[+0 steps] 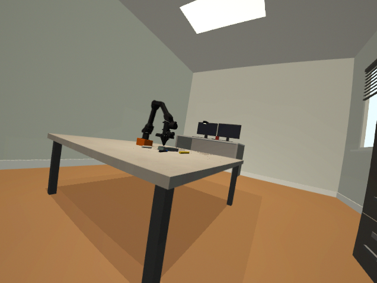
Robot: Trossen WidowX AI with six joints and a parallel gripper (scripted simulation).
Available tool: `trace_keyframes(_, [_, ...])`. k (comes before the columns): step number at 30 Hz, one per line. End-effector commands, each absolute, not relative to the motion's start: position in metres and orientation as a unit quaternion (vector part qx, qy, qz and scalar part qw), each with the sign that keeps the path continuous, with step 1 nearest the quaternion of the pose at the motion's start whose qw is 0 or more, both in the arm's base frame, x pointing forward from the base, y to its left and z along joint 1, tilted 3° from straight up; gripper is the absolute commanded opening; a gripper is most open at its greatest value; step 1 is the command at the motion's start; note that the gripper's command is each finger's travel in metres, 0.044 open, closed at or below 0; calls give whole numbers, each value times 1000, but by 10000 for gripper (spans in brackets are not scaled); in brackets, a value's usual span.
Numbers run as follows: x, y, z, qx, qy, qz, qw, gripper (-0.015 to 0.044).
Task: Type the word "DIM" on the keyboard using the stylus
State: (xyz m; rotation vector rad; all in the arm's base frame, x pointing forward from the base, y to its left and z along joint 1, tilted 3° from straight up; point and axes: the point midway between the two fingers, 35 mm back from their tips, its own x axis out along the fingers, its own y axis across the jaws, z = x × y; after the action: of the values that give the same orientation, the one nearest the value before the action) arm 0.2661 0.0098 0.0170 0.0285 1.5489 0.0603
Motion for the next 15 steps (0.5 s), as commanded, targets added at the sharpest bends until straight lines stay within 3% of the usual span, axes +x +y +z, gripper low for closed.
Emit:
trace_keyframes(1, [259, 15, 18, 15, 695, 25, 718, 0])
trace_keyframes(8, [260, 17, 19, 15, 695, 25, 718, 0])
trace_keyframes(15, [258, 92, 23, 18, 695, 28, 718, 0])
